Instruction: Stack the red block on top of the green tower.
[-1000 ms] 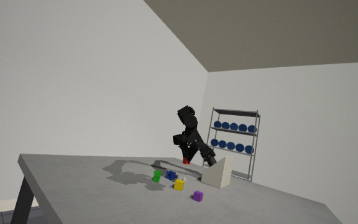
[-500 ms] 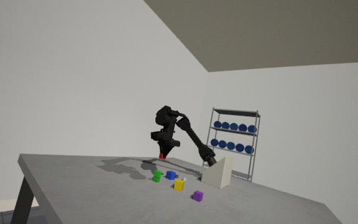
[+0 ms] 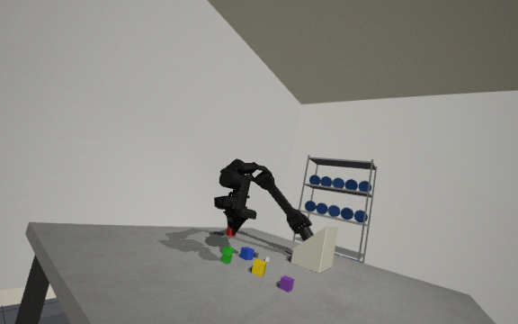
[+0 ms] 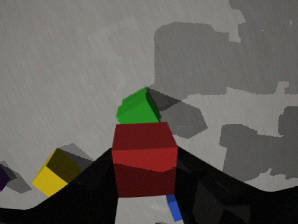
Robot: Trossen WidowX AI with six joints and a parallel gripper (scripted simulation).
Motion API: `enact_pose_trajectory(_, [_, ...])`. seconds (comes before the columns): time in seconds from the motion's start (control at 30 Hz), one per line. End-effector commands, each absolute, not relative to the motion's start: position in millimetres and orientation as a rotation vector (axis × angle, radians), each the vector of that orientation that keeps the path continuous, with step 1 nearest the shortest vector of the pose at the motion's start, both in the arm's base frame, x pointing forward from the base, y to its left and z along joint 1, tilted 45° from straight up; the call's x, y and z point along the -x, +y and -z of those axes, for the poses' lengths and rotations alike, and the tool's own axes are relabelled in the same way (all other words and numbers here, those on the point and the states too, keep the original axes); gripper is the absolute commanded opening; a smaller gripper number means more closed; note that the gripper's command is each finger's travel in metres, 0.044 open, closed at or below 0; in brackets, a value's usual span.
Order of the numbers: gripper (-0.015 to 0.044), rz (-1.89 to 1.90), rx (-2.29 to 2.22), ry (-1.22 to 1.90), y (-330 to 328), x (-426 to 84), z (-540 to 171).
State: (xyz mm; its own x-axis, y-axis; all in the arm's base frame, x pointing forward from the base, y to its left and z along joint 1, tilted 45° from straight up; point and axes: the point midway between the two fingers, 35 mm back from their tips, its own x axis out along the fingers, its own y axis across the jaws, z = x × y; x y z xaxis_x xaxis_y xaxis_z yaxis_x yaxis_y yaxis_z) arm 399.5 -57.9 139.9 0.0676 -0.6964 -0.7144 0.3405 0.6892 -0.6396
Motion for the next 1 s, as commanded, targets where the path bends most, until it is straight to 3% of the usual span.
enact_pose_trajectory(0.0, [0.0,0.805,0.35,1.286,-65.4,-397.4,-131.2])
enact_pose_trajectory(0.97, [0.0,0.806,0.351,1.285,-86.6,-398.8,-109.3])
